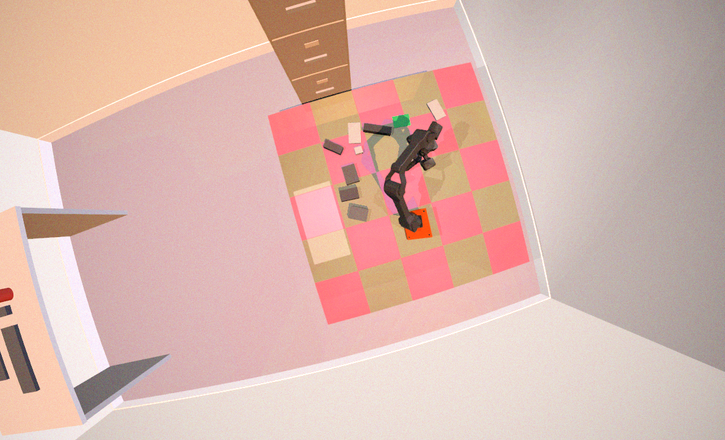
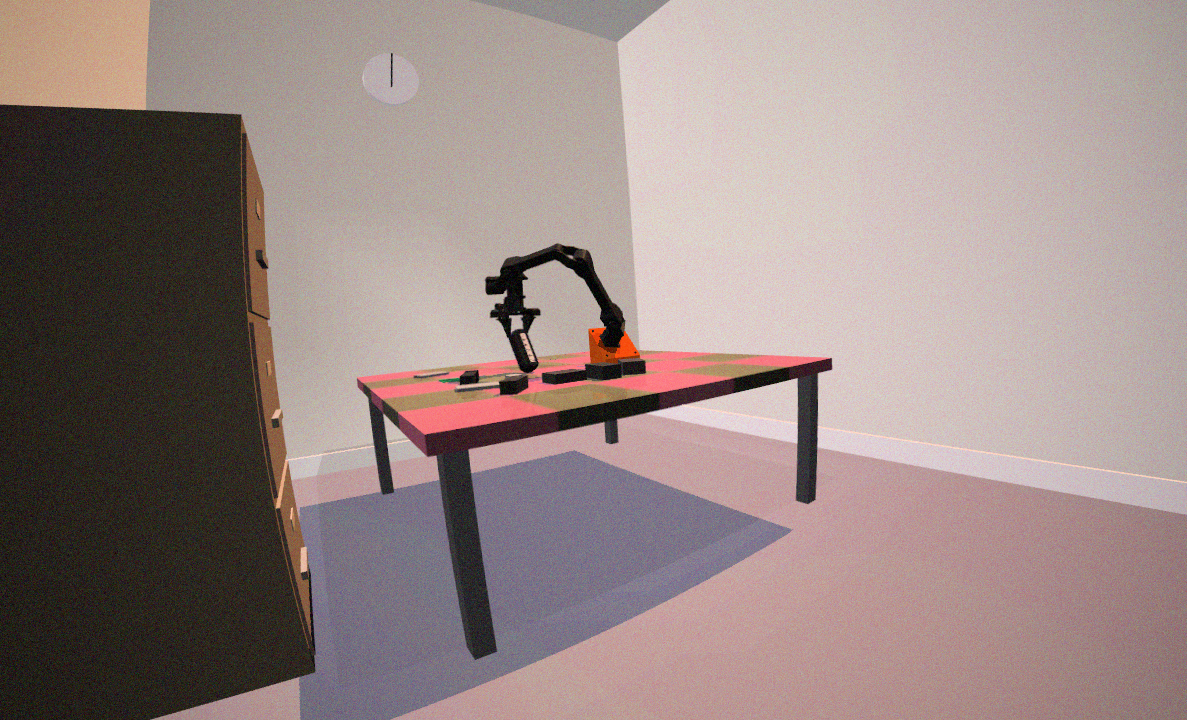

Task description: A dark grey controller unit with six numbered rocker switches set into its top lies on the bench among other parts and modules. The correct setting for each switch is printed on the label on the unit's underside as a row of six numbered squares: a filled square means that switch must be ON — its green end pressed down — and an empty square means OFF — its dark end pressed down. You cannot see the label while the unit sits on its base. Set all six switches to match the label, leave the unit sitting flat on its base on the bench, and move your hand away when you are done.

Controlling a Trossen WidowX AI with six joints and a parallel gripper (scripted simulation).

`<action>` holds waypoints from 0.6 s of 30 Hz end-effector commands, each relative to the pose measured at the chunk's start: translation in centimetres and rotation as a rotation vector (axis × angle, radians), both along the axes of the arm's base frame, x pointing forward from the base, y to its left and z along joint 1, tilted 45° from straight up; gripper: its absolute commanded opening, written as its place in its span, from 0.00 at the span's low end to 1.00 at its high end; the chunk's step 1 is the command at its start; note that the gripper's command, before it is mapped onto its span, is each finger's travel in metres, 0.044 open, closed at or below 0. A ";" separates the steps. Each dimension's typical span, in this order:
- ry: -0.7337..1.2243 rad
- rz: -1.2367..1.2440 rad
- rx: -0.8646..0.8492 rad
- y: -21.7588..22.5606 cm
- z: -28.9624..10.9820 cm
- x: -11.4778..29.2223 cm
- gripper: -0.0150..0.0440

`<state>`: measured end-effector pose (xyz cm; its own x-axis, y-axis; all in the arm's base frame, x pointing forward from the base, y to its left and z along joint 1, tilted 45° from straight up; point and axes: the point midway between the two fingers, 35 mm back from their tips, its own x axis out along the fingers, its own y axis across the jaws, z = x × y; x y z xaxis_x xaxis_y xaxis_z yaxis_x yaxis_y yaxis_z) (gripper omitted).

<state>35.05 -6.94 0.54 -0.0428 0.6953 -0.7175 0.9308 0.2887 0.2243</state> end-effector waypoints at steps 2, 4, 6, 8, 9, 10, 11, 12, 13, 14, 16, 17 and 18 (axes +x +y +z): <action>0.013 0.009 0.004 0.3 -0.8 0.0 0.83; 0.013 0.009 0.004 0.2 -0.9 0.1 0.83; 0.013 0.009 0.004 0.2 -1.1 0.1 0.83; 0.013 0.009 0.004 0.1 -1.2 0.1 0.83; 0.013 0.009 0.004 0.1 -1.3 0.2 0.83; 0.013 0.009 0.004 0.1 -1.4 0.2 0.83; 0.013 0.009 0.004 0.0 -1.4 0.2 0.83; 0.013 0.009 0.004 0.0 -1.5 0.2 0.83; 0.013 0.009 0.004 0.0 -1.6 0.3 0.83; 0.013 0.009 0.004 0.0 -1.6 0.3 0.83; 0.013 0.009 0.004 -0.1 -1.8 0.3 0.83; 0.013 0.009 0.004 -0.1 -1.9 0.4 0.83; 0.013 0.009 0.004 -0.1 -1.9 0.4 0.83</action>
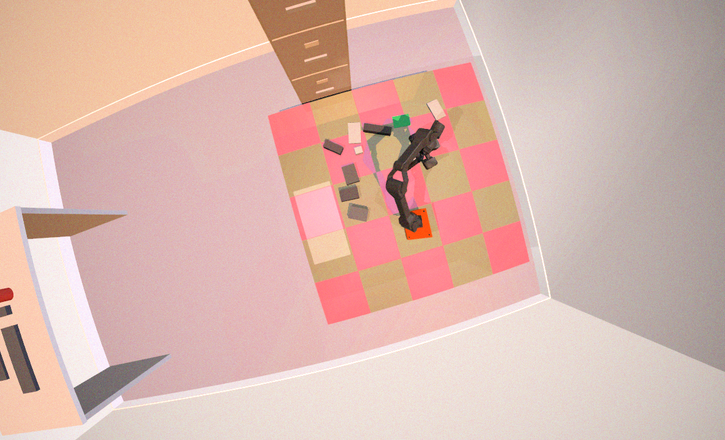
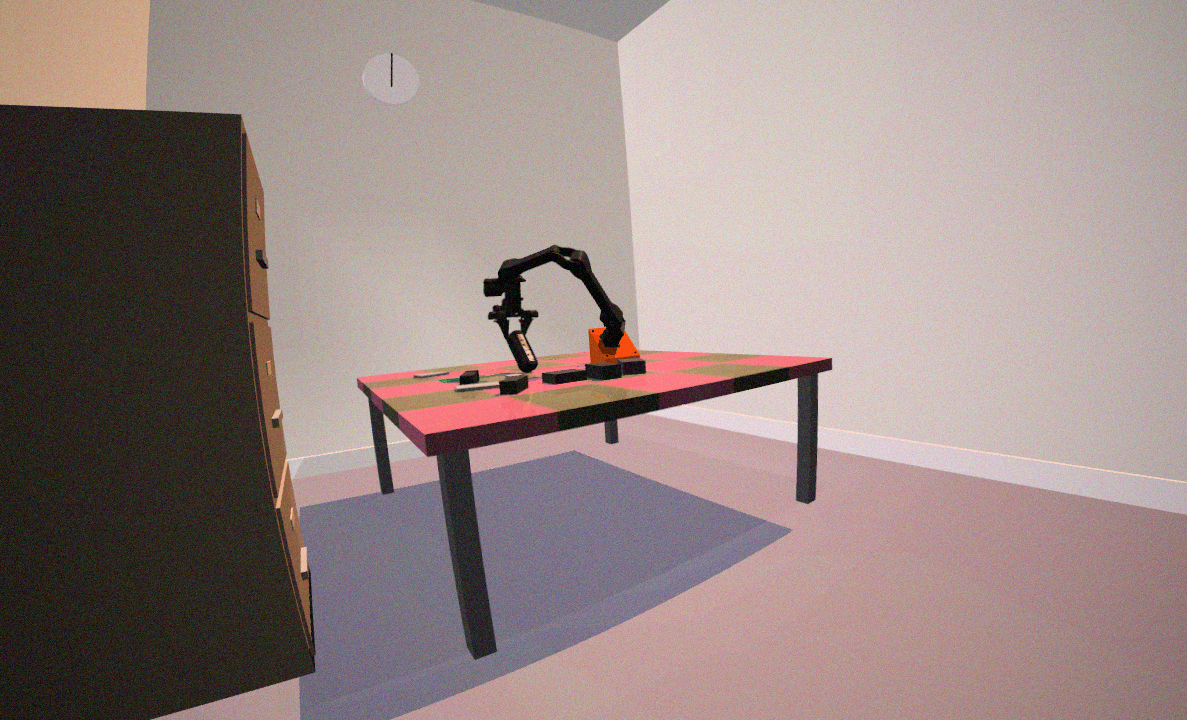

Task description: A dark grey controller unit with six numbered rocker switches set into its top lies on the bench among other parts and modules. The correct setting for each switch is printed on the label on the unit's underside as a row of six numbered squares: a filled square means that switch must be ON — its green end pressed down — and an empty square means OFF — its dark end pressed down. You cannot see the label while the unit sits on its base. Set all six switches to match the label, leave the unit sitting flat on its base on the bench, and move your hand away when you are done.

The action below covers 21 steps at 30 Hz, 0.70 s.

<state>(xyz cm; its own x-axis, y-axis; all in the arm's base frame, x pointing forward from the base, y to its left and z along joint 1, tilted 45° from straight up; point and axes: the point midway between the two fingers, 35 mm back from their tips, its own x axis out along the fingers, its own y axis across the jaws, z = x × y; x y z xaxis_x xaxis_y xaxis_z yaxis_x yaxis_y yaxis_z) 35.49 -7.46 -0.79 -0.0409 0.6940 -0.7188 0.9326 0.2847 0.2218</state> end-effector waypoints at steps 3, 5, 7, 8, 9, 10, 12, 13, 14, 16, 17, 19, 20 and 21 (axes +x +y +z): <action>0.011 0.014 0.006 0.4 -0.8 0.0 0.83; 0.010 0.014 0.006 0.3 -1.0 0.1 0.83; 0.010 0.014 0.006 0.3 -1.1 0.1 0.83; 0.010 0.014 0.006 0.3 -1.2 0.1 0.83; 0.010 0.014 0.006 0.3 -1.3 0.1 0.83; 0.010 0.014 0.006 0.3 -1.3 0.2 0.83; 0.010 0.014 0.006 0.2 -1.5 0.2 0.83; 0.010 0.014 0.006 0.2 -1.6 0.2 0.83; 0.010 0.014 0.006 0.2 -1.6 0.2 0.83; 0.010 0.014 0.005 0.2 -1.8 0.3 0.83; 0.010 0.014 0.005 0.2 -1.9 0.3 0.83; 0.010 0.014 0.005 0.2 -2.0 0.4 0.83; 0.010 0.014 0.005 0.1 -2.1 0.4 0.83; 0.010 0.014 0.005 0.1 -2.2 0.4 0.83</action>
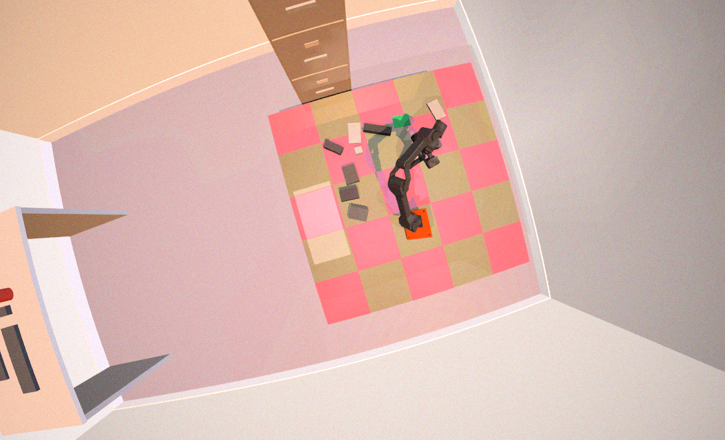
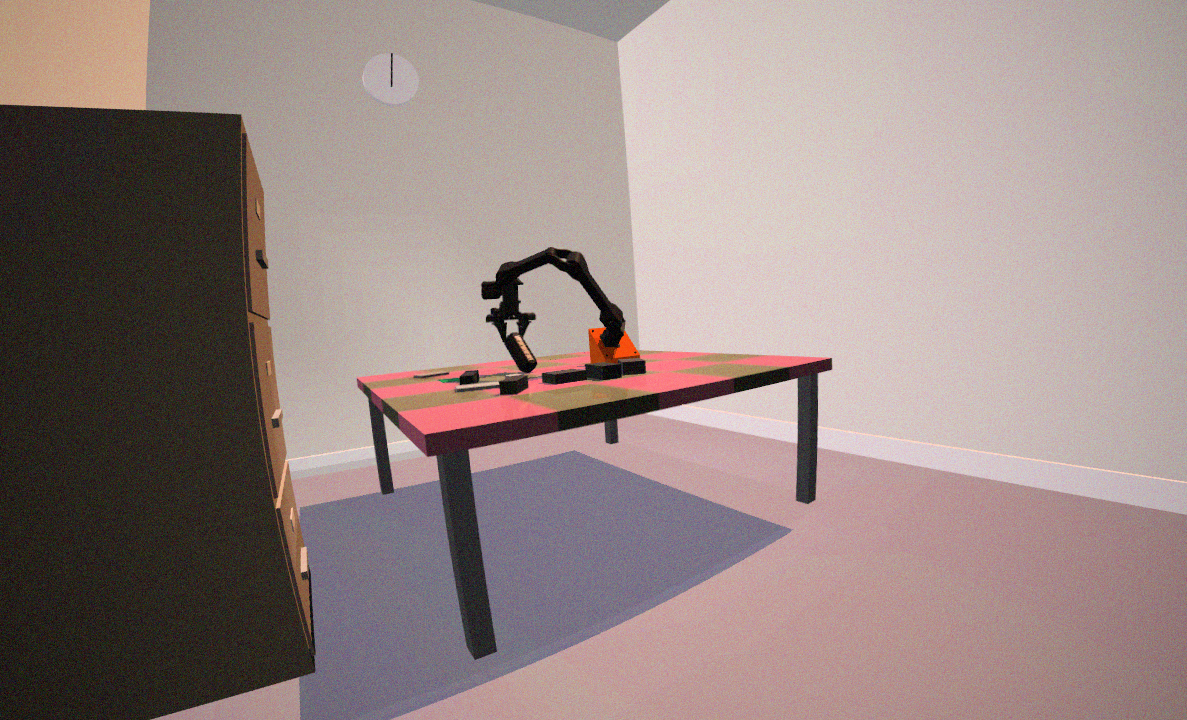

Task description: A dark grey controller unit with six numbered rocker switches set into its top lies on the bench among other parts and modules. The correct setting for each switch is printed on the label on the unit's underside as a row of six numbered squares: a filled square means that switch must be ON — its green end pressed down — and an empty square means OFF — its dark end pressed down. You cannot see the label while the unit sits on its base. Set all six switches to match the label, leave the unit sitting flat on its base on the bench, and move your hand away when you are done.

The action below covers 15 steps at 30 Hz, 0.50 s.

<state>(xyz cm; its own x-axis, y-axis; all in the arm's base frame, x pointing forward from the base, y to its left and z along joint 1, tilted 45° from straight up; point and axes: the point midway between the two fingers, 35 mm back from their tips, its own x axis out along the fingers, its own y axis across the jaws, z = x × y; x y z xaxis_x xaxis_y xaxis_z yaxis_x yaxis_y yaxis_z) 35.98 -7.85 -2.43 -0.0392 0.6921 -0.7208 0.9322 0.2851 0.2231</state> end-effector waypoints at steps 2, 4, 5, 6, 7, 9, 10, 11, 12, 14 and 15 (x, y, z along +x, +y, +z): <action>0.012 0.014 0.008 0.5 -0.7 -0.1 0.83; 0.012 0.014 0.008 0.5 -0.8 0.0 0.83; 0.012 0.014 0.008 0.5 -0.9 0.0 0.83; 0.012 0.014 0.008 0.5 -1.0 0.0 0.83; 0.012 0.014 0.008 0.5 -1.1 0.0 0.83; 0.012 0.014 0.008 0.5 -1.2 0.1 0.83; 0.012 0.014 0.008 0.5 -1.3 0.1 0.83; 0.012 0.014 0.008 0.5 -1.4 0.1 0.83; 0.012 0.014 0.008 0.5 -1.5 0.1 0.83; 0.012 0.014 0.008 0.5 -1.6 0.2 0.83; 0.012 0.014 0.008 0.5 -1.7 0.2 0.83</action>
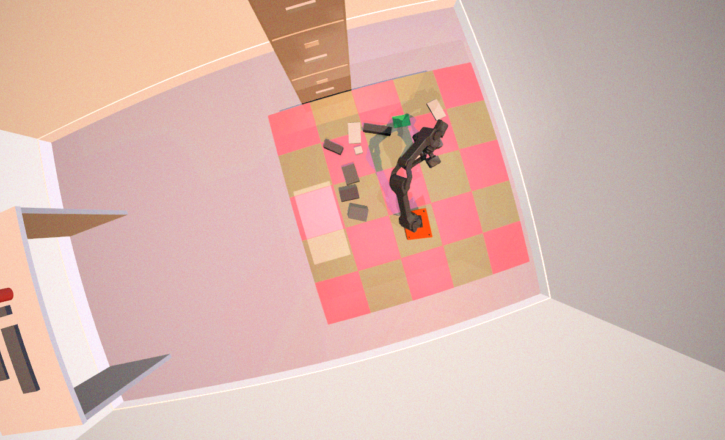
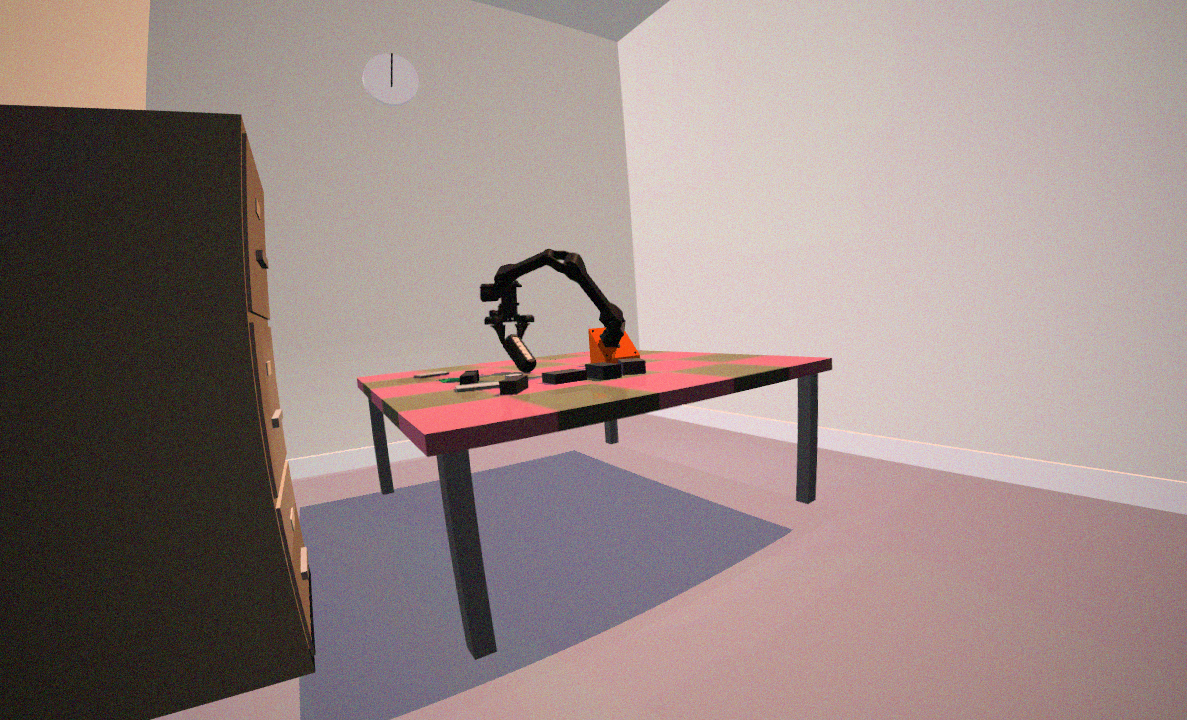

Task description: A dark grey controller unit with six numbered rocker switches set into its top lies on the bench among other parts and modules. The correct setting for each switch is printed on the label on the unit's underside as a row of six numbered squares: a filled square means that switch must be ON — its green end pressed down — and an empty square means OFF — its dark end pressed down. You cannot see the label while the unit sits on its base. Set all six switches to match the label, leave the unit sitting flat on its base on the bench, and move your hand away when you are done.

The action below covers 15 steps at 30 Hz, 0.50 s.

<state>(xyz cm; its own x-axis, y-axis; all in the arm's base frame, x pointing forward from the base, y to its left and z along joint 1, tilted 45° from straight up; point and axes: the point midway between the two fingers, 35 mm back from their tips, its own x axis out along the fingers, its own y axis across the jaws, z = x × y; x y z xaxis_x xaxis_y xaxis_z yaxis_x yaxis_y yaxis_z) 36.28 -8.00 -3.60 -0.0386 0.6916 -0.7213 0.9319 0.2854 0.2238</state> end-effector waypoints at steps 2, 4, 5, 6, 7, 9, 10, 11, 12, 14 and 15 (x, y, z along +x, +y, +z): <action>0.013 0.014 0.009 0.6 -0.7 -0.1 0.83; 0.013 0.014 0.008 0.6 -0.8 0.0 0.83; 0.013 0.014 0.008 0.6 -0.9 0.0 0.83; 0.013 0.014 0.008 0.6 -1.0 0.0 0.83; 0.013 0.014 0.008 0.6 -1.0 0.0 0.83; 0.013 0.014 0.008 0.6 -1.2 0.1 0.83; 0.013 0.014 0.008 0.6 -1.3 0.1 0.83; 0.012 0.014 0.008 0.6 -1.4 0.1 0.83; 0.012 0.014 0.008 0.6 -1.4 0.1 0.83; 0.012 0.014 0.008 0.6 -1.6 0.1 0.83; 0.012 0.014 0.008 0.6 -1.7 0.2 0.83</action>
